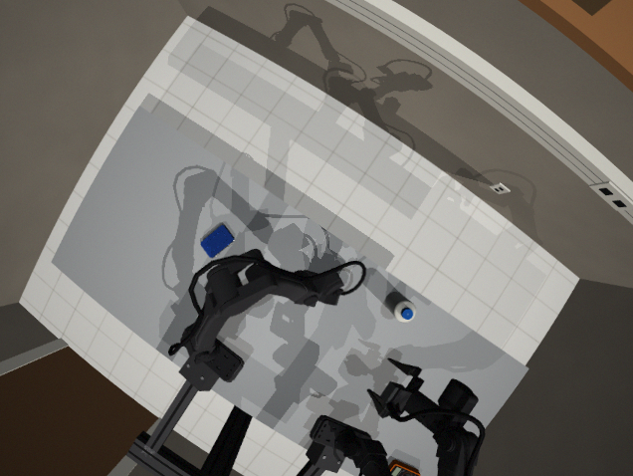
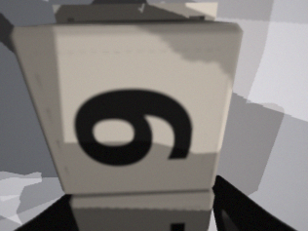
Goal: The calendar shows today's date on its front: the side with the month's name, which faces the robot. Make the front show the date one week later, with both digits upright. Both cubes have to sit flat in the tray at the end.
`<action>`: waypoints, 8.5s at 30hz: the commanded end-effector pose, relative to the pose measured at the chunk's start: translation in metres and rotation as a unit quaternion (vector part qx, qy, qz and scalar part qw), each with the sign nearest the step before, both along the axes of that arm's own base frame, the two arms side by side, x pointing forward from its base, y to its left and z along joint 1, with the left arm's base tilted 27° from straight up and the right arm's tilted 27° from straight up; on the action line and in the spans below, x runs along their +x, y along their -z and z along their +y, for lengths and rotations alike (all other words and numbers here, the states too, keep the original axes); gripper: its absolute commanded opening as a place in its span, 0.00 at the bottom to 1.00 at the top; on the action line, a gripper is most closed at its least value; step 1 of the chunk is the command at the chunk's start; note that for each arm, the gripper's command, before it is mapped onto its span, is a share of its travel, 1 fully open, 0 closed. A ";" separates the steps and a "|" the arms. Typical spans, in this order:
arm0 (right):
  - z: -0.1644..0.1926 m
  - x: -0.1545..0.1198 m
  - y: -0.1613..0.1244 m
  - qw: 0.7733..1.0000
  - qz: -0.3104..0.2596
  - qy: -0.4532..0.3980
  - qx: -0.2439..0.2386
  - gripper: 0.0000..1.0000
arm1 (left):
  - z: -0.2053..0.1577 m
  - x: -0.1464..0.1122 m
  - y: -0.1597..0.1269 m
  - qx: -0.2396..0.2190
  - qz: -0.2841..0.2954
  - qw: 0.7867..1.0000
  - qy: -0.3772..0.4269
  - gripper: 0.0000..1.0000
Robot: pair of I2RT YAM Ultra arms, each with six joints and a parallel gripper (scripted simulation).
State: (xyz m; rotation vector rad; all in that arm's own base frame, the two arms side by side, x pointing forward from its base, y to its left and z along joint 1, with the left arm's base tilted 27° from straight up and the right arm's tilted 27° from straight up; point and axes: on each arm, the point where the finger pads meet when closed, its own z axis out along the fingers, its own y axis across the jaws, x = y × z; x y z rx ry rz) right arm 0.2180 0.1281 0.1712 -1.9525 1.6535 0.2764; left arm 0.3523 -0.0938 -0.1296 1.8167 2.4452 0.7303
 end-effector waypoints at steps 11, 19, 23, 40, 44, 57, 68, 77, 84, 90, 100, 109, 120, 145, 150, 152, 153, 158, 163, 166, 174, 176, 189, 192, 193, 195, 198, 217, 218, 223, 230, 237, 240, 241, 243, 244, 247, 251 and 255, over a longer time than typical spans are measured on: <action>0.010 -0.005 -0.008 1.000 -0.002 -0.019 0.017 1.00 | -0.015 0.013 -0.010 -0.027 -0.030 0.999 0.013 0.40; 0.014 0.022 -0.008 0.999 -0.007 0.019 0.025 1.00 | -0.026 -0.002 -0.050 -0.023 -0.029 0.999 0.011 0.40; 0.017 0.032 -0.007 0.999 -0.003 0.037 0.032 1.00 | -0.026 0.002 -0.054 -0.025 -0.033 0.999 0.014 0.40; 0.037 0.065 0.003 0.996 0.030 0.063 0.057 1.00 | 0.008 -0.006 -0.061 -0.029 -0.036 0.999 0.015 0.40; 0.043 0.076 0.005 0.994 0.036 0.075 0.065 1.00 | 0.021 -0.015 -0.062 -0.024 -0.021 0.999 0.004 0.40; 0.056 0.108 0.009 0.989 0.039 0.116 0.084 1.00 | 0.029 0.019 -0.073 -0.029 -0.017 0.997 -0.075 0.40; 0.065 0.136 0.015 0.983 0.041 0.153 0.097 1.00 | 0.027 0.069 -0.083 -0.043 -0.043 0.995 -0.074 0.40; 0.069 0.147 0.020 0.980 0.042 0.167 0.096 1.00 | 0.047 0.092 -0.075 -0.043 -0.046 0.994 -0.087 0.40; 0.071 0.149 0.017 0.980 0.038 0.168 0.099 1.00 | 0.061 0.107 -0.069 -0.041 -0.038 0.995 -0.088 0.40; 0.071 0.149 0.017 0.980 0.038 0.168 0.099 1.00 | 0.058 0.115 -0.071 -0.044 -0.048 0.994 -0.082 0.40; 0.071 0.149 0.017 0.980 0.038 0.168 0.099 1.00 | 0.069 0.127 -0.057 -0.039 -0.042 0.995 -0.085 0.40; 0.071 0.149 0.017 0.980 0.038 0.168 0.099 1.00 | 0.059 0.117 -0.103 -0.044 -0.059 0.994 -0.084 0.70; 0.076 0.134 0.022 0.982 0.071 0.143 0.105 1.00 | 0.045 0.099 -0.148 0.004 -0.044 0.997 -0.056 0.70; 0.072 0.142 0.013 0.982 0.025 0.134 0.134 1.00 | -0.025 0.077 -0.125 0.242 0.057 0.953 0.171 0.70; 0.065 0.146 0.014 0.979 -0.022 0.119 0.164 1.00 | -0.020 0.080 -0.133 0.142 0.041 0.982 0.120 0.70; 0.059 0.144 0.017 0.977 -0.046 0.111 0.178 1.00 | -0.015 0.078 -0.130 0.077 0.039 0.992 0.088 0.70; 0.055 0.142 0.020 0.975 -0.054 0.109 0.183 1.00 | -0.012 0.080 -0.132 0.047 0.033 0.996 0.070 0.70; 0.047 0.135 0.028 0.973 -0.068 0.108 0.191 1.00 | -0.003 0.082 -0.136 -0.035 0.026 0.999 0.025 0.70; 0.035 0.122 0.043 0.971 -0.077 0.111 0.198 1.00 | 0.026 0.085 -0.147 -0.163 0.010 0.985 -0.061 0.70; 0.031 0.117 0.048 0.970 -0.083 0.110 0.201 1.00 | 0.039 0.087 -0.153 -0.230 0.002 0.968 -0.103 0.70; 0.026 0.110 0.056 0.968 -0.095 0.107 0.207 1.00 | 0.062 0.090 -0.163 -0.360 -0.012 0.915 -0.180 0.70; 0.023 0.108 0.056 0.967 -0.101 0.107 0.209 1.00 | 0.073 0.091 -0.166 -0.406 -0.019 0.889 -0.210 0.70; 0.021 0.099 0.064 0.967 -0.092 0.110 0.208 1.00 | 0.133 0.086 -0.156 -0.586 -0.028 0.727 -0.357 0.70; 0.021 0.099 0.064 0.967 -0.092 0.110 0.208 1.00 | 0.139 0.084 -0.154 -0.592 -0.029 0.716 -0.367 0.70; 0.021 0.099 0.064 0.967 -0.092 0.110 0.208 1.00 | 0.141 0.083 -0.153 -0.594 -0.029 0.713 -0.371 0.70; 0.021 0.104 0.063 0.967 -0.097 0.114 0.207 1.00 | 0.144 0.079 -0.149 -0.591 -0.026 0.712 -0.378 0.70; 0.027 0.112 0.065 0.968 -0.092 0.113 0.206 1.00 | 0.142 0.077 -0.145 -0.587 -0.020 0.715 -0.379 0.70; 0.055 0.126 0.076 0.973 -0.071 0.091 0.201 1.00 | 0.053 0.040 -0.103 -0.360 0.070 0.885 -0.286 0.70; 0.055 0.126 0.076 0.973 -0.071 0.091 0.201 1.00 | 0.045 0.040 -0.098 -0.342 0.071 0.897 -0.271 0.70; 0.051 0.126 0.076 0.973 -0.079 0.095 0.194 1.00 | 0.017 0.032 -0.080 -0.260 0.067 0.940 -0.208 0.70; 0.021 0.115 0.097 0.980 -0.070 0.116 0.145 1.00 | -0.023 0.035 -0.060 -0.146 0.015 0.984 -0.104 0.70; -0.012 0.096 0.121 0.986 -0.046 0.124 0.100 1.00 | -0.052 0.017 -0.034 -0.044 -0.022 0.998 -0.031 0.70; -0.014 0.096 0.121 0.986 -0.046 0.124 0.098 1.00 | -0.053 0.011 -0.028 -0.027 -0.023 0.999 -0.021 0.70; -0.014 0.096 0.121 0.986 -0.046 0.124 0.098 1.00 | -0.053 0.011 -0.028 -0.027 -0.023 0.999 -0.021 0.70; -0.014 0.097 0.119 0.986 -0.049 0.123 0.098 1.00 | -0.056 0.009 -0.026 -0.017 -0.025 1.000 -0.007 0.70; -0.014 0.097 0.119 0.986 -0.048 0.123 0.098 1.00 | -0.059 0.010 -0.026 -0.016 -0.028 0.999 -0.001 0.70; -0.013 0.096 0.122 0.987 -0.044 0.122 0.097 1.00 | -0.064 0.008 -0.024 -0.015 -0.028 0.999 0.010 0.70; -0.013 0.096 0.122 0.987 -0.044 0.122 0.097 1.00 | -0.061 0.010 -0.018 -0.018 -0.020 1.000 0.003 0.70; -0.013 0.096 0.122 0.987 -0.044 0.122 0.097 1.00 | -0.054 0.025 0.001 -0.021 -0.026 0.999 -0.001 0.65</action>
